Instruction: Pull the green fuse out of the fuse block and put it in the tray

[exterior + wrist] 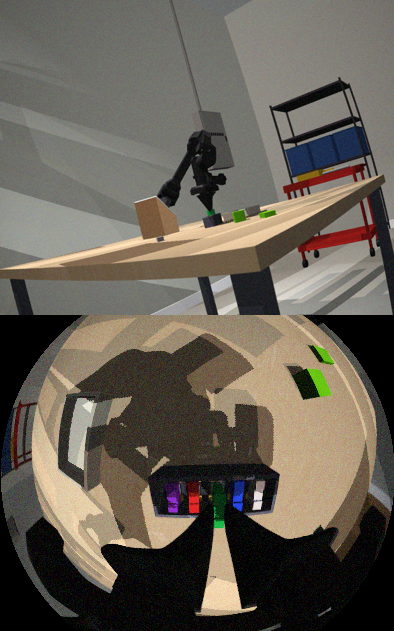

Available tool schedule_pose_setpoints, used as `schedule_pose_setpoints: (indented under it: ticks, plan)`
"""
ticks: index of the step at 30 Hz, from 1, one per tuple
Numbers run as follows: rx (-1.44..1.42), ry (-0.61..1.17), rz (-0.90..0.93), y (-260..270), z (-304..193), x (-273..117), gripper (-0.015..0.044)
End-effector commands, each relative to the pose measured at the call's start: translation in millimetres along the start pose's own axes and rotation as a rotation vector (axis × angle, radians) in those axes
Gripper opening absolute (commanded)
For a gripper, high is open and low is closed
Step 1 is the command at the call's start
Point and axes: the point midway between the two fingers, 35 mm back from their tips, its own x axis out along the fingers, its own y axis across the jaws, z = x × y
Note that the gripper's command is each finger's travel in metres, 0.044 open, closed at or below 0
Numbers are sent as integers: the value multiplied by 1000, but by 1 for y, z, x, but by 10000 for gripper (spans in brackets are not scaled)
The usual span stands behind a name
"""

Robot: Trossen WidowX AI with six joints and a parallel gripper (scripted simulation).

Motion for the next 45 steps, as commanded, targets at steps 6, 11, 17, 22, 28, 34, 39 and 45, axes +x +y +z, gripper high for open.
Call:
schedule_pose_setpoints:
  ticks: [6,11,17,22,28,34,39,45]
  plan:
    - [-5,1,-3,0,0,-6,0]
    - [-5,1,-3,0,0,-8,0]
    - [-4,1,-3,0,0,-11,0]
    - [-4,1,-2,0,0,-14,0]
    - [-4,1,-2,0,0,-19,0]
    - [-3,2,-3,0,0,-28,0]
    - [-3,2,-3,0,0,-36,0]
    - [-3,2,-5,4,3,-37,0]
